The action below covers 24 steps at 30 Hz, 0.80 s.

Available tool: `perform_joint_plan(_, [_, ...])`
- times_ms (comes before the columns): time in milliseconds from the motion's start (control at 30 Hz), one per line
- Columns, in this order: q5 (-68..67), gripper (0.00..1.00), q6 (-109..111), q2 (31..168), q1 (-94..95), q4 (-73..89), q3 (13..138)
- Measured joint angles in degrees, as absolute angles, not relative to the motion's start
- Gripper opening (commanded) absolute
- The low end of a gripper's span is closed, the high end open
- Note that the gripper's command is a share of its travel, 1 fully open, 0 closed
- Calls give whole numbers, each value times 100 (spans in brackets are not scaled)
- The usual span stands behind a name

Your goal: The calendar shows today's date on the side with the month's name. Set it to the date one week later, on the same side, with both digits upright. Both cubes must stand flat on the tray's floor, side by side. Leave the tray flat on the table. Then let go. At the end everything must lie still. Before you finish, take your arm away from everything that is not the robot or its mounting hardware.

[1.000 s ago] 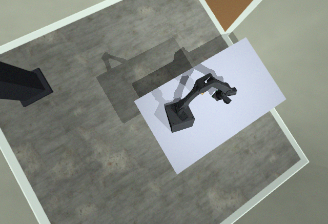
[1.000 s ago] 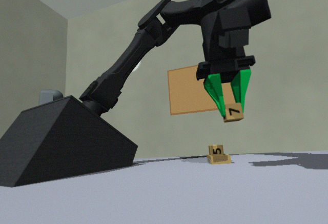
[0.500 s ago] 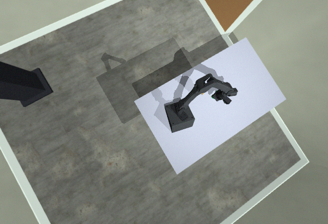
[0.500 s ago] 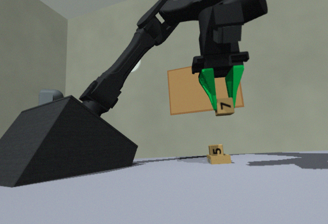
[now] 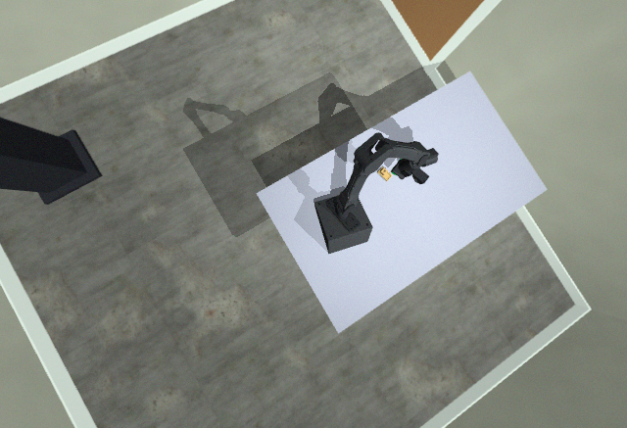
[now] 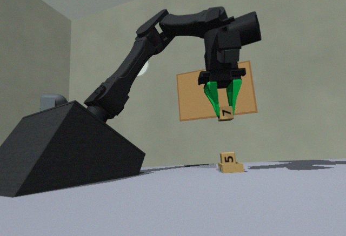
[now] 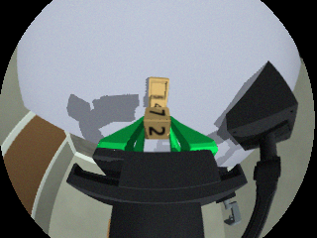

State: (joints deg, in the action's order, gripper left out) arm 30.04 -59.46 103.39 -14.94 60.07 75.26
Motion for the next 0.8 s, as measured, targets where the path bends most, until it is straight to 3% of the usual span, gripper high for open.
perform_joint_plan(800, [2967, 26, -6276, 10451, -1470, 5736, 7290])
